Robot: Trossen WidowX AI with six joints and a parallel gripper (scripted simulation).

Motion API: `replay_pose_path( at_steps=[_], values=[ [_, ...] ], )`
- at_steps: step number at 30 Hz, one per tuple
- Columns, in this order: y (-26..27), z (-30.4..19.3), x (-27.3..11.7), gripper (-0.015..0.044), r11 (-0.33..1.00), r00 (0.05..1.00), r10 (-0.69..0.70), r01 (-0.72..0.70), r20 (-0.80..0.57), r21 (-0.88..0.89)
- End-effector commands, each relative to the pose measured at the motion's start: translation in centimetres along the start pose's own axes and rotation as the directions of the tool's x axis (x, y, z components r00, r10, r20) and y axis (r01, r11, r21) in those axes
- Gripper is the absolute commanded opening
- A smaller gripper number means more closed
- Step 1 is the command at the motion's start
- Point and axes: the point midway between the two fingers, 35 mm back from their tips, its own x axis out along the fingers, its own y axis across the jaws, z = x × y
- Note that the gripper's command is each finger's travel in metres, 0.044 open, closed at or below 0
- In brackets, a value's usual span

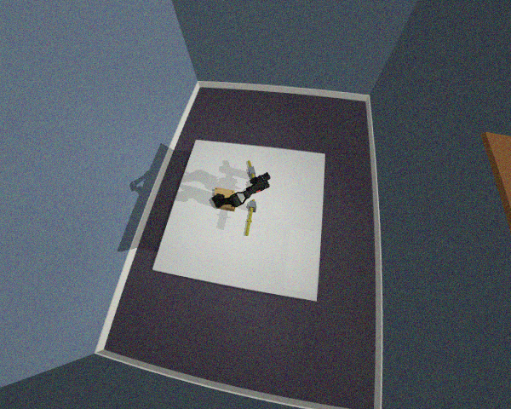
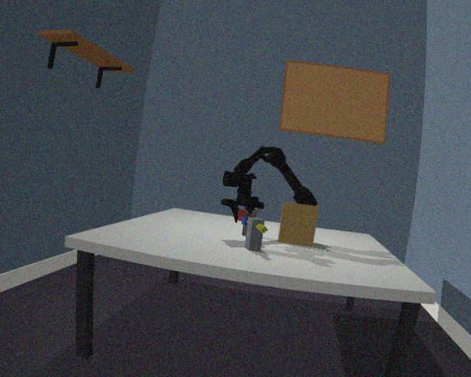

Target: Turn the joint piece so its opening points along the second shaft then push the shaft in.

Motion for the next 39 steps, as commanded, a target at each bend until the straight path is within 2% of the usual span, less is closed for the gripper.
replay_pose_path(
  at_steps=[1, 20, 39],
  values=[
    [0.3, 0.0, 0.2, 0.0, 0.998, 0.999, -0.003, 0.001, 0.034, 0.061],
    [1.7, 0.2, 1.1, 0.0, 0.935, 0.978, -0.092, 0.02, 0.188, 0.354],
    [1.8, 0.3, 1.1, 0.0, 0.928, 0.974, -0.111, 0.029, 0.2, 0.371]
  ],
)
